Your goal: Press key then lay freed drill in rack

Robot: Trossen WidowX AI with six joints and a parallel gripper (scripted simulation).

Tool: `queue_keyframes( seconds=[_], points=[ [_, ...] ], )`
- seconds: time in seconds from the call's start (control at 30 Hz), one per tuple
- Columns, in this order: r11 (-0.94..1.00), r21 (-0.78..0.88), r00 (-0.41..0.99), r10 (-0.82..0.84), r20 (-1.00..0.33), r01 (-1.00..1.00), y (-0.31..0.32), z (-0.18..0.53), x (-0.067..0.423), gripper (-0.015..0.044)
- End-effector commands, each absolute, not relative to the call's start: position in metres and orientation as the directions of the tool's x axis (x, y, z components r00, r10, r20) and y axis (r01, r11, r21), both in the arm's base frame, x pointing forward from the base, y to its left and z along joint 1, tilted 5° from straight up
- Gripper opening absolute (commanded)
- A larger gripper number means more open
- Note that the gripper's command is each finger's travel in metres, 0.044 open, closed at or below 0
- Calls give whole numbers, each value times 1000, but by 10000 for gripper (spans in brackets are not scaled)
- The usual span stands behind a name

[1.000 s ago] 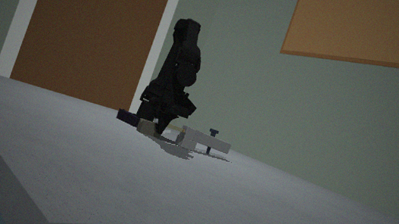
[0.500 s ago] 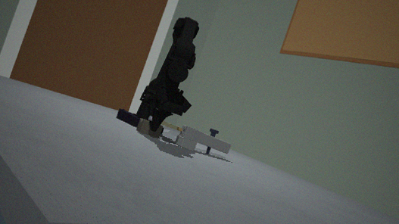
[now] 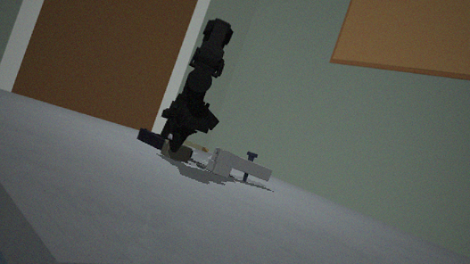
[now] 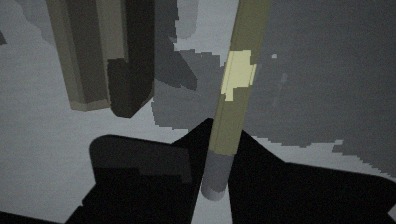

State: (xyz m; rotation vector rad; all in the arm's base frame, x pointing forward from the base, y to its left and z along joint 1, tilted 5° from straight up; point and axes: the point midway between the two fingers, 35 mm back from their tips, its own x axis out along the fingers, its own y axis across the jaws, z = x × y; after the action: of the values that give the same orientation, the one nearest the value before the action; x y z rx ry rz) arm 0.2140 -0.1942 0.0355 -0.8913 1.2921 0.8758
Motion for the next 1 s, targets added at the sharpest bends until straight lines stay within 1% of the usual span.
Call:
queue_keyframes(
  seconds=[0.0, 0.97],
  points=[
    [405, -54, 77, 39, -996, -913, -195, 38, 214, 0],
    [405, -54, 77, 39, -996, -913, -192, 46, 211, 0]
  ],
)
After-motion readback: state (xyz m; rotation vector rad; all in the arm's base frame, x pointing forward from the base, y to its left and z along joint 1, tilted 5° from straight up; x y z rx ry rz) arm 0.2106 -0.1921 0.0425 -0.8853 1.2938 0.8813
